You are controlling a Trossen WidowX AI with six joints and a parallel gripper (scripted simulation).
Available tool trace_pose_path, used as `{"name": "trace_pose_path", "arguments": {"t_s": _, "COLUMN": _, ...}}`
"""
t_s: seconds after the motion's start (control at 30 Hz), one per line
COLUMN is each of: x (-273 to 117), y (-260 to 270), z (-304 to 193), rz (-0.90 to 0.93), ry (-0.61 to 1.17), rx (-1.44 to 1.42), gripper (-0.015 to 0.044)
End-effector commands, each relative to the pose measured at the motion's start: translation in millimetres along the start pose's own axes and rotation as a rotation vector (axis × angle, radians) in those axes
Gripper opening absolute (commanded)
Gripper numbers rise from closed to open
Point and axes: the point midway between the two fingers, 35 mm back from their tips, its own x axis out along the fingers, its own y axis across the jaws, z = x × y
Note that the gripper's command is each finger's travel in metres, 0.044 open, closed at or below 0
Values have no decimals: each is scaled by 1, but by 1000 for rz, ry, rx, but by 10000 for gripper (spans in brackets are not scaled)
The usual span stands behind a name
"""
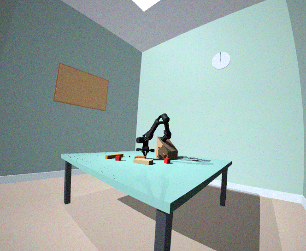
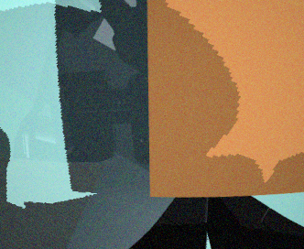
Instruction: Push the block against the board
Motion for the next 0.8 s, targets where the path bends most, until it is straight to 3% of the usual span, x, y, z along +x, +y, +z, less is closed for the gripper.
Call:
{"name": "trace_pose_path", "arguments": {"t_s": 0.0, "x": -1, "y": -2, "z": 9, "rz": -1, "ry": -10, "rx": -4, "gripper": 0}}
{"name": "trace_pose_path", "arguments": {"t_s": 0.77, "x": -1, "y": -5, "z": 37, "rz": -1, "ry": -11, "rx": -4, "gripper": 0}}
